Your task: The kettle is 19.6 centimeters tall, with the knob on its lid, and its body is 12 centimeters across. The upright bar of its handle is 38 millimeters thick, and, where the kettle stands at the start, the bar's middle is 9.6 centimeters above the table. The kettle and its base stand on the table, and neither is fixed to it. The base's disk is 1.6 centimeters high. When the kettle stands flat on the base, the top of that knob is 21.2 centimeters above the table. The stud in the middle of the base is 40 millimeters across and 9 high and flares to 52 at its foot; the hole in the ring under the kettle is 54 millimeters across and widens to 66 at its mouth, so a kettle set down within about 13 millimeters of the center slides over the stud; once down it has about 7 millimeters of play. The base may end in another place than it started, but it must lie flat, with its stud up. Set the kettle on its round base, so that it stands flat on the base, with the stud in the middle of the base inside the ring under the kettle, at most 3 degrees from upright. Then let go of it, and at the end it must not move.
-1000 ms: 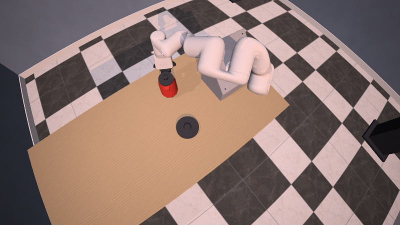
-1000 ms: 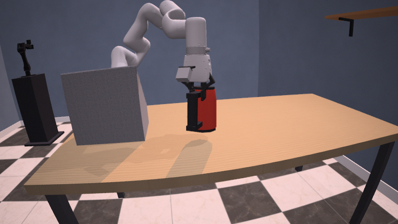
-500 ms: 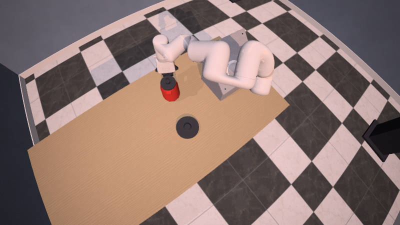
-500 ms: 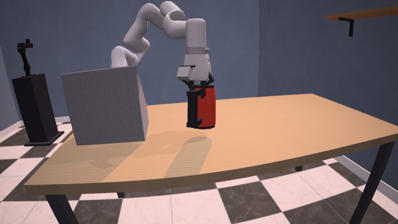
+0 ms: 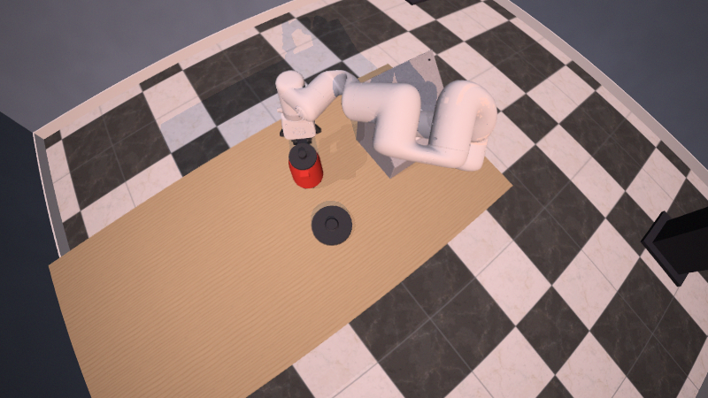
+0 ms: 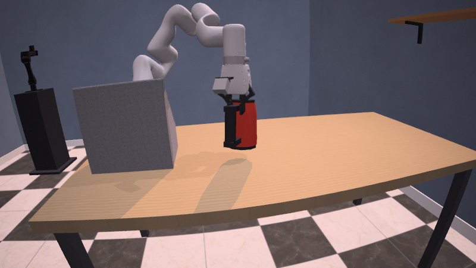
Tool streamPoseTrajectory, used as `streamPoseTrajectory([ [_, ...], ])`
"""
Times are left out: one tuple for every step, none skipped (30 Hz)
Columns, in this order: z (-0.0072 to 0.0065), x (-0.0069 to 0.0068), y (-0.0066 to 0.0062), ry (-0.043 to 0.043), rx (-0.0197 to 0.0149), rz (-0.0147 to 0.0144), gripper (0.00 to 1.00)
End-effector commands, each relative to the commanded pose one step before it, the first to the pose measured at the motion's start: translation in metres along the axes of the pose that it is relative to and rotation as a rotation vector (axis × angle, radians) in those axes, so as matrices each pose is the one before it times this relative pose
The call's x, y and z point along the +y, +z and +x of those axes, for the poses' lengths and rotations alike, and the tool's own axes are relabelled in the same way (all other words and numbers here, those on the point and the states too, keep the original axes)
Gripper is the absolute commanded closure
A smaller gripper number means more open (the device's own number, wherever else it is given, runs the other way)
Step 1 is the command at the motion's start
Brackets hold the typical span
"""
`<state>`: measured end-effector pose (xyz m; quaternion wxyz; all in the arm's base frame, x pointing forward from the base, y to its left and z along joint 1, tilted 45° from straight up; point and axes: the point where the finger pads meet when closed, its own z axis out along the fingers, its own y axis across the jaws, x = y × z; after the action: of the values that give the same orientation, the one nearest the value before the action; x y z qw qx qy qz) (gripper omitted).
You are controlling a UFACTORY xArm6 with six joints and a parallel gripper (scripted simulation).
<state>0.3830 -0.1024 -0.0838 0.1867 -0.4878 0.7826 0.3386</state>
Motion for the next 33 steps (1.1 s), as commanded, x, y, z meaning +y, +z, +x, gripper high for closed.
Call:
streamPoseTrajectory([
  [-0.0176, 0.00515, -0.00213, -0.00157, 0.00158, 0.00555, 1.0],
  [-0.00344, 0.00132, 0.0, 0.0, 0.0, 0.0, 1.0],
  [-0.00346, 0.00132, 0.0, 0.0, 0.0, 0.0, 1.0],
  [-0.00345, 0.00135, 0.00001, 0.0, -0.00001, -0.00001, 1.0],
  [-0.00349, 0.00132, -0.00001, 0.0, 0.00001, 0.00001, 1.0],
  [-0.00348, 0.00134, 0.0, 0.0, 0.0, 0.0, 1.0],
  [-0.00348, 0.00135, 0.0, 0.0, 0.0, 0.0, 1.0],
  [-0.00351, 0.00133, -0.00001, 0.0, 0.00001, 0.0, 1.0],
  [0.0, 0.0, 0.0, 0.0, 0.0, 0.0, 1.0],
  [0.0, 0.0, 0.0, 0.0, 0.0, 0.0, 1.0],
  [-0.00348, 0.00136, 0.00001, 0.0, -0.00001, -0.00001, 1.0],
  [-0.0035, 0.00133, -0.00001, 0.0, 0.00001, 0.0, 1.0],
  [-0.00349, 0.00134, 0.0, 0.0, 0.0, 0.0, 1.0],
  [-0.00347, 0.00136, 0.00001, 0.0, -0.00001, -0.00001, 1.0],
  [-0.00349, 0.00132, -0.00001, 0.0, 0.00001, 0.00001, 1.0],
  [-0.00346, 0.00134, 0.00001, 0.0, -0.00001, 0.0, 1.0],
  [-0.00345, 0.00133, 0.0, 0.0, 0.0, 0.0, 1.0],
  [-0.00345, 0.00131, -0.00001, 0.0, 0.00001, 0.0, 1.0],
  [-0.0034, 0.00133, 0.00001, 0.0, -0.00001, -0.00001, 1.0],
  [-0.00341, 0.00129, -0.00001, 0.0, 0.00001, 0.00001, 1.0],
  [-0.00338, 0.0013, 0.0, 0.0, 0.0, 0.0, 1.0],
  [-0.00334, 0.0013, 0.00001, 0.0, -0.00001, -0.00001, 1.0],
  [-0.00335, 0.00126, -0.00001, 0.00001, 0.00002, 0.00001, 1.0],
  [-0.00329, 0.00128, 0.0, 0.0, -0.00001, 0.0, 1.0],
  [-0.00327, 0.00126, 0.0, 0.0, 0.0, 0.0, 1.0],
  [0.0, 0.0, 0.0, 0.0, 0.0, 0.0, 1.0],
  [0.0, 0.0, 0.0, 0.0, 0.0, 0.0, 1.0],
  [-0.00325, 0.00123, -0.00001, 0.0, 0.00001, 0.00001, 1.0],
  [-0.00319, 0.00124, 0.00001, 0.0, -0.00001, -0.00001, 1.0],
  [-0.00317, 0.00122, 0.0, 0.0, 0.0, 0.0, 1.0],
  [-0.00314, 0.00119, 0.0, 0.0, 0.00001, 0.0, 1.0],
  [-0.00307, 0.0012, 0.00001, 0.0, -0.00001, -0.00001, 1.0],
  [-0.00305, 0.00117, 0.0, 0.0, 0.00001, 0.0, 1.0],
])
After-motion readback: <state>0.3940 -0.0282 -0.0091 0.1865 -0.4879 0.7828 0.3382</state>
